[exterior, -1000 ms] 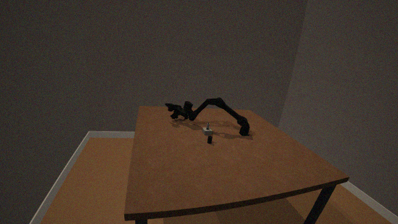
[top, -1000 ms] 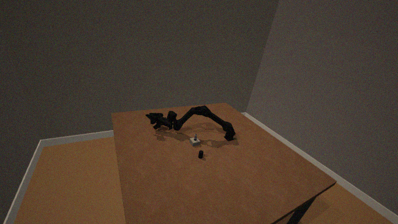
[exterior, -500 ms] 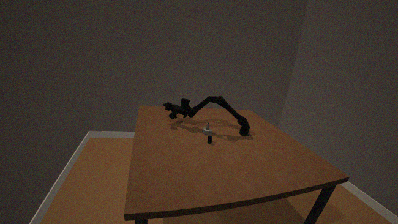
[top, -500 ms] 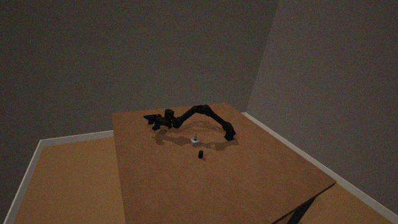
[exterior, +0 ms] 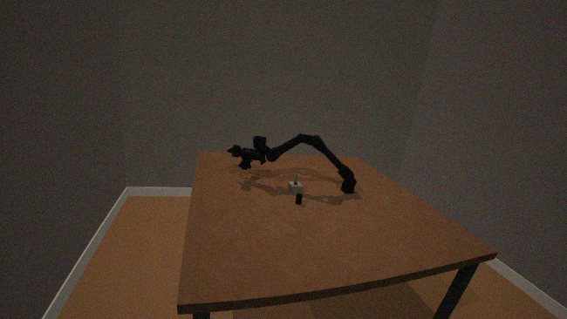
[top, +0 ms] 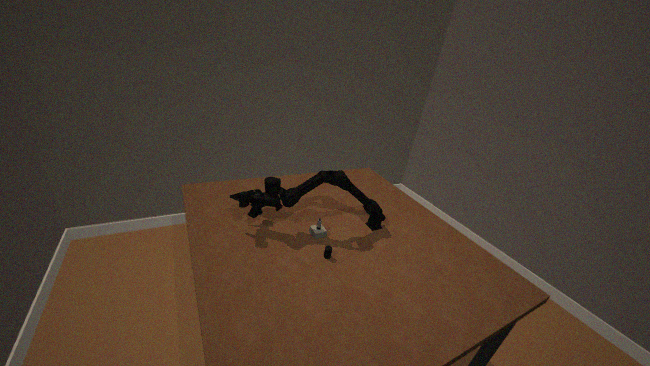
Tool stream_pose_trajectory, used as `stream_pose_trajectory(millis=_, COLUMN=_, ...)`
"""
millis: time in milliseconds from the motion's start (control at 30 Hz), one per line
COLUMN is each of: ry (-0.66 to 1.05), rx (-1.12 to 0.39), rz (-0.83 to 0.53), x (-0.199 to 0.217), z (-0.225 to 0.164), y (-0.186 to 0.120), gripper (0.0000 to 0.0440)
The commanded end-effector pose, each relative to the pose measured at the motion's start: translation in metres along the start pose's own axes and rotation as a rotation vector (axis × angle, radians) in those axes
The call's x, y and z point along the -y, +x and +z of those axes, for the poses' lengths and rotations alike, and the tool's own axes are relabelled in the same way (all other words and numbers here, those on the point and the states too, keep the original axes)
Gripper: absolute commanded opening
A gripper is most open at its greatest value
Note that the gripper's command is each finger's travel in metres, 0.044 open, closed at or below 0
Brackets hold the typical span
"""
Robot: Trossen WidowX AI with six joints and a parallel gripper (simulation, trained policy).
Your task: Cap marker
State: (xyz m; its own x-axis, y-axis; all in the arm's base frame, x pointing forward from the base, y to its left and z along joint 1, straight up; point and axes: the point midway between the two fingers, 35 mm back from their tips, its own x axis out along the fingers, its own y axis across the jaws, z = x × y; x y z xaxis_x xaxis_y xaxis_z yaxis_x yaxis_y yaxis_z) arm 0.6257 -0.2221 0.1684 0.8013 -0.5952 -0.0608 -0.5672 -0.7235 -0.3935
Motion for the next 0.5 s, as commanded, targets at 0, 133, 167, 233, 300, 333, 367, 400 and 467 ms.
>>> stream_pose_trajectory(millis=0, ry=0.005, rx=0.034, rz=0.003, x=0.015, z=0.003, y=-0.006, gripper=0.0274)
stream_pose_trajectory(millis=133, ry=0.006, rx=0.078, rz=0.006, x=0.031, z=0.007, y=-0.014, gripper=0.0282)
stream_pose_trajectory(millis=167, ry=0.006, rx=0.089, rz=0.007, x=0.034, z=0.008, y=-0.016, gripper=0.0284)
stream_pose_trajectory(millis=233, ry=0.005, rx=0.111, rz=0.008, x=0.041, z=0.011, y=-0.02, gripper=0.0288)
stream_pose_trajectory(millis=300, ry=0.005, rx=0.132, rz=0.01, x=0.048, z=0.013, y=-0.024, gripper=0.0292)
stream_pose_trajectory(millis=333, ry=0.004, rx=0.143, rz=0.011, x=0.052, z=0.014, y=-0.027, gripper=0.0294)
stream_pose_trajectory(millis=367, ry=0.004, rx=0.154, rz=0.012, x=0.055, z=0.015, y=-0.029, gripper=0.0296)
stream_pose_trajectory(millis=400, ry=0.003, rx=0.164, rz=0.013, x=0.058, z=0.017, y=-0.032, gripper=0.0297)
stream_pose_trajectory(millis=467, ry=0.001, rx=0.186, rz=0.016, x=0.064, z=0.019, y=-0.036, gripper=0.0301)
